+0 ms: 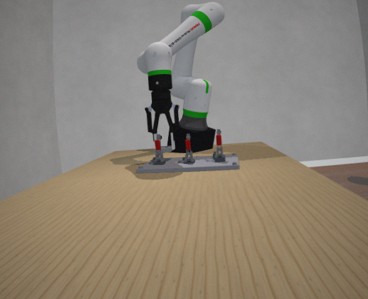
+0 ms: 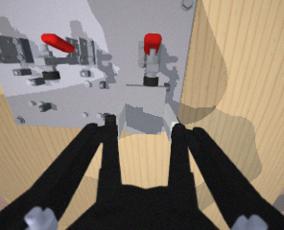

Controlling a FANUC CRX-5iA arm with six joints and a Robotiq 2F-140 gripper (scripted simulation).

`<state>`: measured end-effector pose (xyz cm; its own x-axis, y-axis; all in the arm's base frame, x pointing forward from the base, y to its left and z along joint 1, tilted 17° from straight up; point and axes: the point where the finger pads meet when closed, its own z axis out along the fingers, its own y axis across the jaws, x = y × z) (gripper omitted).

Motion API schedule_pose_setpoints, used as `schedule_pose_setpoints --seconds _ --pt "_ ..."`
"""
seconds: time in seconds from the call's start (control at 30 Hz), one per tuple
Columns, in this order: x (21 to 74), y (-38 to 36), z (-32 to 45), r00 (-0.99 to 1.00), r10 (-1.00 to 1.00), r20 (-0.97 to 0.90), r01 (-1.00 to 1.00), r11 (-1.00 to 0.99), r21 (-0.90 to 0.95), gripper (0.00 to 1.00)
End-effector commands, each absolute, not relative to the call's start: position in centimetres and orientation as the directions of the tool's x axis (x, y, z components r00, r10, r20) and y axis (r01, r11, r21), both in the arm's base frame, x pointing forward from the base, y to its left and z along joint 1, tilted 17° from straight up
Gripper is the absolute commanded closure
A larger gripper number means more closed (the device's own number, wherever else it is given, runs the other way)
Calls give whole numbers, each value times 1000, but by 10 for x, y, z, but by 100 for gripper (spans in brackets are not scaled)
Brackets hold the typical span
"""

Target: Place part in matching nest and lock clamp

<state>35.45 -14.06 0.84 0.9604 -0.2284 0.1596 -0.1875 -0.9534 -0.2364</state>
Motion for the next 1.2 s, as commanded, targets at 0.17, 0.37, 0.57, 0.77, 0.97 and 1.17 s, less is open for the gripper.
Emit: schedule_pose_setpoints --seconds 0.17,0.37,0.57,0.77,0.97,1.17 --pt "357 -139 -2 960 -228 160 -187 -953 -236 100" --pt "359 -137 -9 960 -228 160 -187 -953 -236 100" --pt "360 -137 -12 960 -228 160 -187 -953 -236 100" --pt "361 -136 -14 960 -228 160 -187 -953 -236 100" --pt "361 -136 -15 960 -228 160 -187 -953 -236 100" --pt "361 -136 -15 960 -228 160 -187 -953 -236 100"
